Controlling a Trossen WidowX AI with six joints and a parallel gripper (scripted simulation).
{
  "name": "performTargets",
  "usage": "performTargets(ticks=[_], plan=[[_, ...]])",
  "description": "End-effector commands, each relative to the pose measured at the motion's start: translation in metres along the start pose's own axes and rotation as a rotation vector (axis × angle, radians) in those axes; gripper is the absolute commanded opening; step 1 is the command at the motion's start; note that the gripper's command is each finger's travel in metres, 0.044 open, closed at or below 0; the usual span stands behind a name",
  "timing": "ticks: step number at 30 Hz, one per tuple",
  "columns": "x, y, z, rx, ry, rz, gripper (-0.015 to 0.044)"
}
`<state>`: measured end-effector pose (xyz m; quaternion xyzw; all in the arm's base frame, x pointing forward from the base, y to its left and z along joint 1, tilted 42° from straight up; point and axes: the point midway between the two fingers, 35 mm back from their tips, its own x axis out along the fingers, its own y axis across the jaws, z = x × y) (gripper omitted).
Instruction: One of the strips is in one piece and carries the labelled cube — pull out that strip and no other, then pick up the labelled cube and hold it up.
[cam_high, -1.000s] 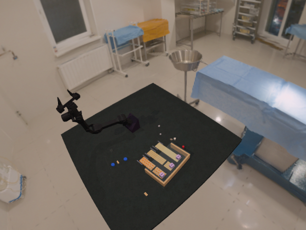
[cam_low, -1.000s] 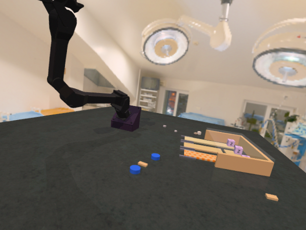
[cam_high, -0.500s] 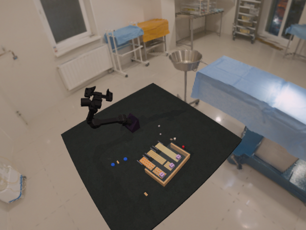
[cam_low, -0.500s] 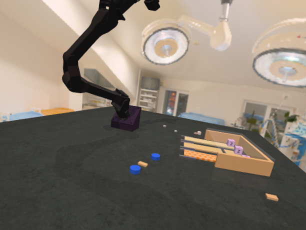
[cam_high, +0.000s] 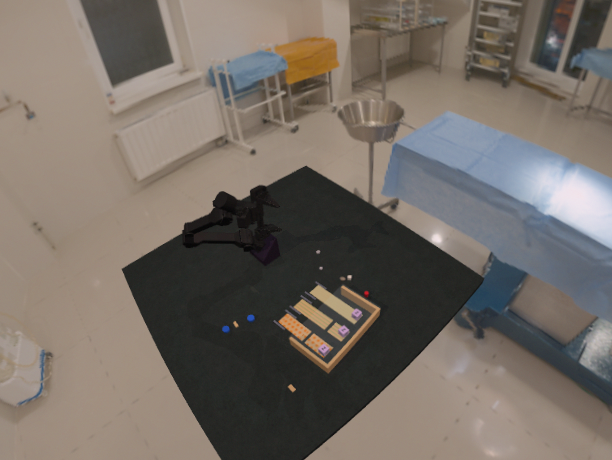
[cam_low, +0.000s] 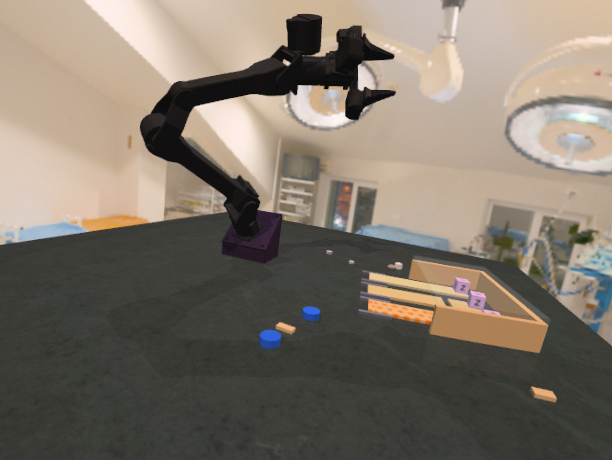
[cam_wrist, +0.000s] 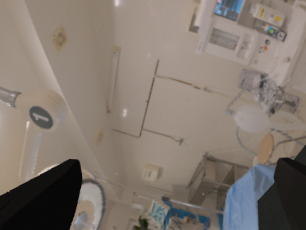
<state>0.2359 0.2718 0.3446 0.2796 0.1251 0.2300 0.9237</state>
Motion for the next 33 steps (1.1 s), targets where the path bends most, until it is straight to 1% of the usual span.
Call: performTargets(ticks=[1,6,11,13,33], plan=[[0.017,-0.058,-0.03,-0.271,0.021,-0.21,0.04],[0.021,-0.136,-0.061,-0.644,0.107,-0.477,0.04],[0.006,-0.211,-0.084,-1.019,0.266,-0.725,0.04],[-0.001,-0.229,-0.089,-1.114,0.318,-0.784,0.04],[-0.002,-0.232,-0.089,-1.126,0.325,-0.791,0.04]])
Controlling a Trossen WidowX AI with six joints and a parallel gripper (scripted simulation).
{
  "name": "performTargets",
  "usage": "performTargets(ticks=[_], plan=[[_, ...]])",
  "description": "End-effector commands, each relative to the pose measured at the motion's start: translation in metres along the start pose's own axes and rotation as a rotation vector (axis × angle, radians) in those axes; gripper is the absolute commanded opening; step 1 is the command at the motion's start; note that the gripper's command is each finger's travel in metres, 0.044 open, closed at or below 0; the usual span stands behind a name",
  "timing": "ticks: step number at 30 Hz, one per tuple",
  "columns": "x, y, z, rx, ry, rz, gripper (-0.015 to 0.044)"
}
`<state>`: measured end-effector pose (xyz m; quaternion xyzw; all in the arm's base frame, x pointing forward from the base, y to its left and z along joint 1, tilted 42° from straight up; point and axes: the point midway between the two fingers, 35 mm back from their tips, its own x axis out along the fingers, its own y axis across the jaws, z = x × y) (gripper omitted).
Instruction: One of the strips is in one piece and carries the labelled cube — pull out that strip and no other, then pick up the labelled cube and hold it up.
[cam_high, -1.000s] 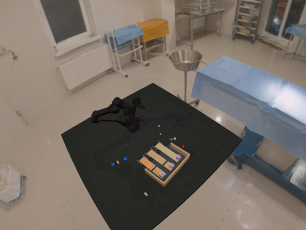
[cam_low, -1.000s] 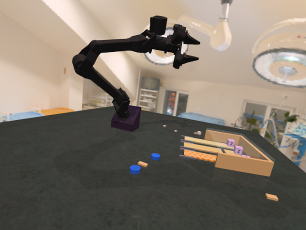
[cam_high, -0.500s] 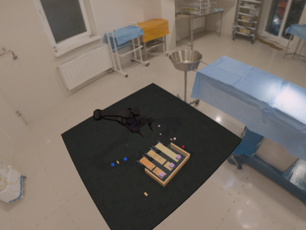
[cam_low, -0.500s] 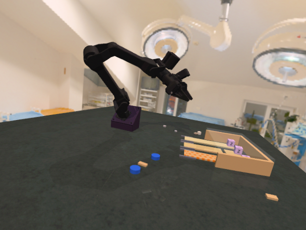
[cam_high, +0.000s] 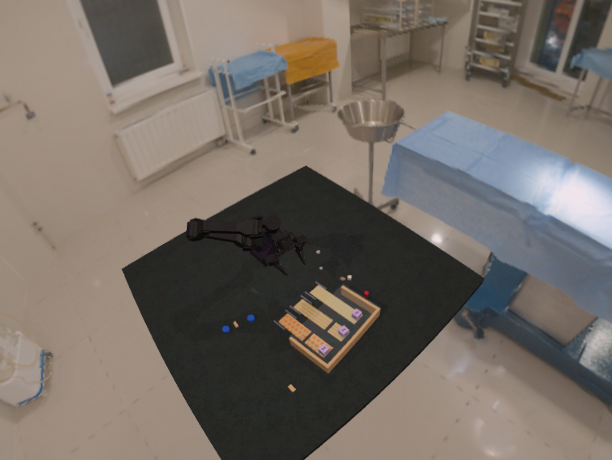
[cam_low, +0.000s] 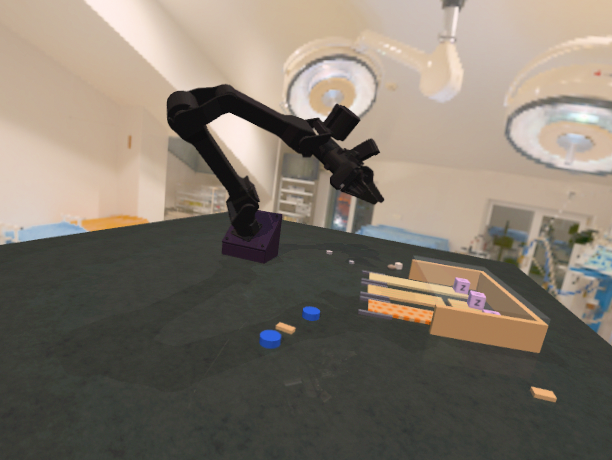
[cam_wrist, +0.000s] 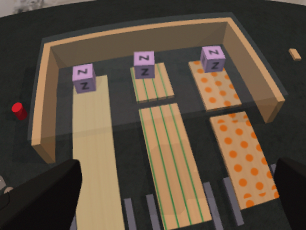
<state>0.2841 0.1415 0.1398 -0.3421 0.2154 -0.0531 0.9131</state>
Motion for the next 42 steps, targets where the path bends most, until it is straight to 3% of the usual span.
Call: performTargets(ticks=[1,4,9,19,26,42], plan=[[0.0,0.0,-0.001,-0.005,0.002,-0.004,0.04],[0.0,0.0,-0.001,-0.005,0.002,-0.004,0.04],[0.022,0.019,0.003,-0.056,0.134,0.038,0.0269],[0.079,0.06,-0.024,-0.145,0.602,0.102,0.0006],[0.104,0.072,-0.058,-0.169,0.942,0.084,0.0],[0.111,0.073,-0.069,-0.17,0.951,0.083,0.0]])
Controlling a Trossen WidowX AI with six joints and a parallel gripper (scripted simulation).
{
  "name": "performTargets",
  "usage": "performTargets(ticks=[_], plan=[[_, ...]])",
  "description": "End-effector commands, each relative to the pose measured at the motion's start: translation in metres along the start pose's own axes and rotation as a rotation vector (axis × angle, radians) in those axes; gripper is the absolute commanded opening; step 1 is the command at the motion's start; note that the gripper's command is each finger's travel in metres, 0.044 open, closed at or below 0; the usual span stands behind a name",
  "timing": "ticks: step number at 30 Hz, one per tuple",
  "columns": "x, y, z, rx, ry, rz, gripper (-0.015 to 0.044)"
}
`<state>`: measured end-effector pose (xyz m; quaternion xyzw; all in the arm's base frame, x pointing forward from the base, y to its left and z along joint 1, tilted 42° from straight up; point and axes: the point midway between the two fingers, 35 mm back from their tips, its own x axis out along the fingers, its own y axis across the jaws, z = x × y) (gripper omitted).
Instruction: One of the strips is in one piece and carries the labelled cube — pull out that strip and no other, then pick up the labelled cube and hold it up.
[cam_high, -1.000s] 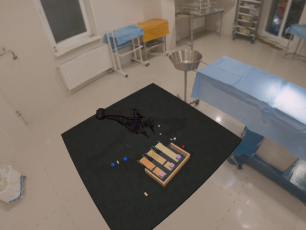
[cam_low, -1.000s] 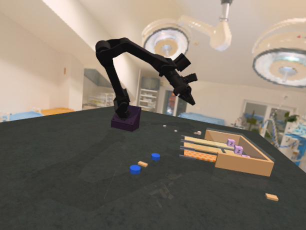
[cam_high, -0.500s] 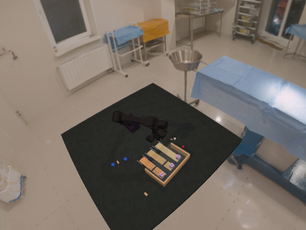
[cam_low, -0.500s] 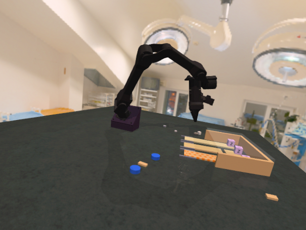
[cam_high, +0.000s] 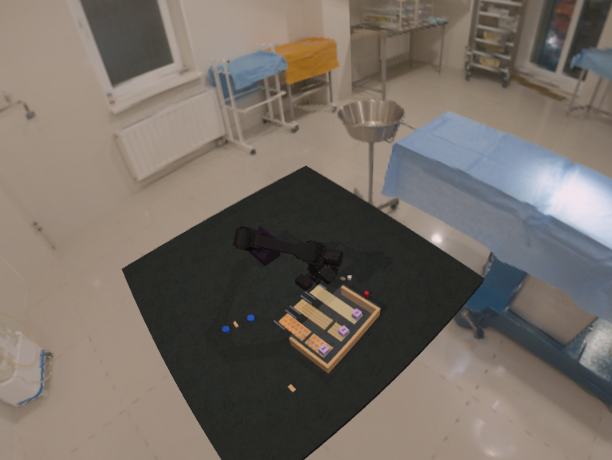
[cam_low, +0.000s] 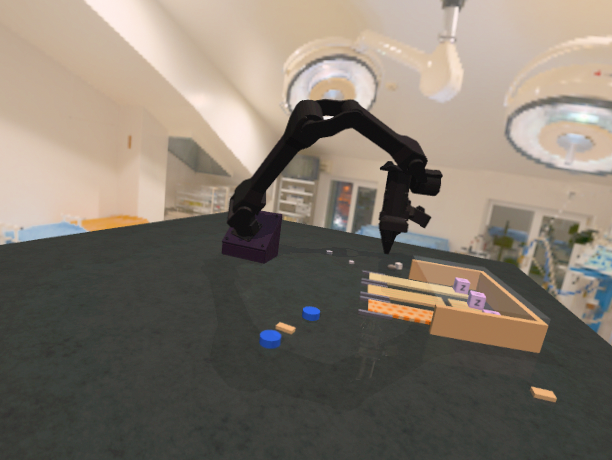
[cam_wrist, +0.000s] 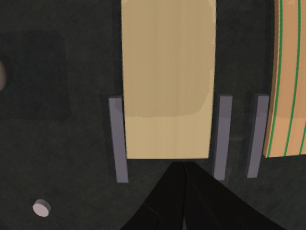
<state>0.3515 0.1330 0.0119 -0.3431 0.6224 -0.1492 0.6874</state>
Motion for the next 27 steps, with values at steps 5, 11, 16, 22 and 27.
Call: performTargets(ticks=[5,11,16,22,27], plan=[[0.015,0.001,-0.001,-0.005,0.009,0.0,0.0],[0.025,0.001,-0.001,-0.005,0.009,0.0,0.0],[0.033,0.002,-0.002,-0.005,0.009,0.0,0.0],[0.043,0.002,-0.002,-0.005,0.009,-0.001,0.0],[0.052,0.002,-0.003,-0.005,0.009,-0.002,0.0]])
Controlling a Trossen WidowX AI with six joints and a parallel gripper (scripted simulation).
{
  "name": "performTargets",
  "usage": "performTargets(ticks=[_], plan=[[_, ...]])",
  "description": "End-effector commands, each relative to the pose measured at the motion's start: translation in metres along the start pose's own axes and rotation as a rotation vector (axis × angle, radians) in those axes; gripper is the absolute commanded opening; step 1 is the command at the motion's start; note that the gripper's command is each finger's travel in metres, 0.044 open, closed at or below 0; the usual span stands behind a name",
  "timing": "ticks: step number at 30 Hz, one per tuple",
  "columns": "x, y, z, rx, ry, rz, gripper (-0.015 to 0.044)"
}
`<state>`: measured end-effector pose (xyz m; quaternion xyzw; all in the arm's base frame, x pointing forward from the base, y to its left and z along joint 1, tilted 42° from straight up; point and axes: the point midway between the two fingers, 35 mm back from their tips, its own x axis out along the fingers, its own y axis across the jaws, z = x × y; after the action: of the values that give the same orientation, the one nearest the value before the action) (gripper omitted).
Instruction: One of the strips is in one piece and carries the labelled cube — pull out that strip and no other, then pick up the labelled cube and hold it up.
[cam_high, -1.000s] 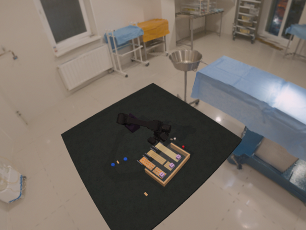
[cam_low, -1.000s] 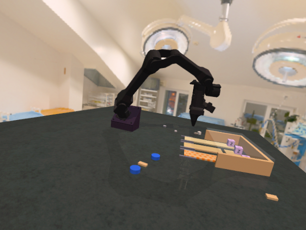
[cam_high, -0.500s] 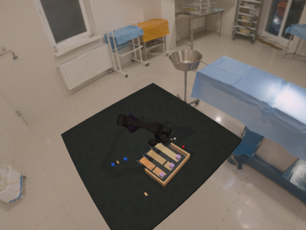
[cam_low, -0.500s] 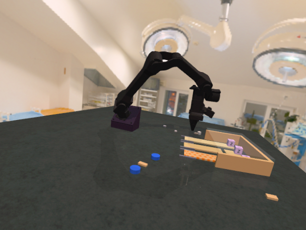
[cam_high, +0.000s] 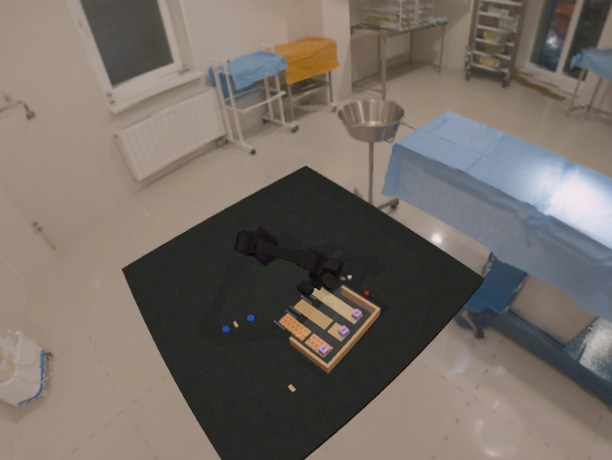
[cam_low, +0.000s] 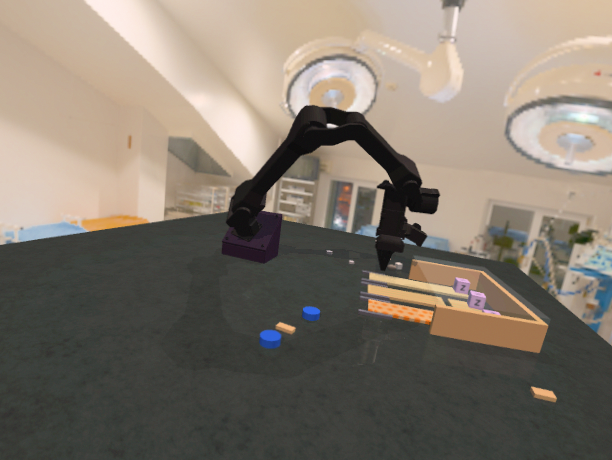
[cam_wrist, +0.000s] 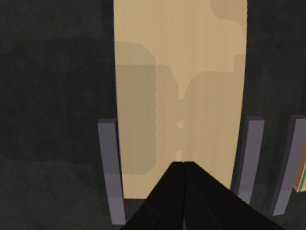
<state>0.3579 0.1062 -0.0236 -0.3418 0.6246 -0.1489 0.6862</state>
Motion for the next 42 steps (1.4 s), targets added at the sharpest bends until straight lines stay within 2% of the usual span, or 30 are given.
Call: performTargets(ticks=[1,9,42], plan=[[0.008,-0.001,-0.002,-0.005,0.005,-0.005,0.0],[0.02,0.0,-0.003,-0.005,0.005,-0.006,0.0],[0.022,0.0,-0.003,-0.005,0.005,-0.006,0.0]])
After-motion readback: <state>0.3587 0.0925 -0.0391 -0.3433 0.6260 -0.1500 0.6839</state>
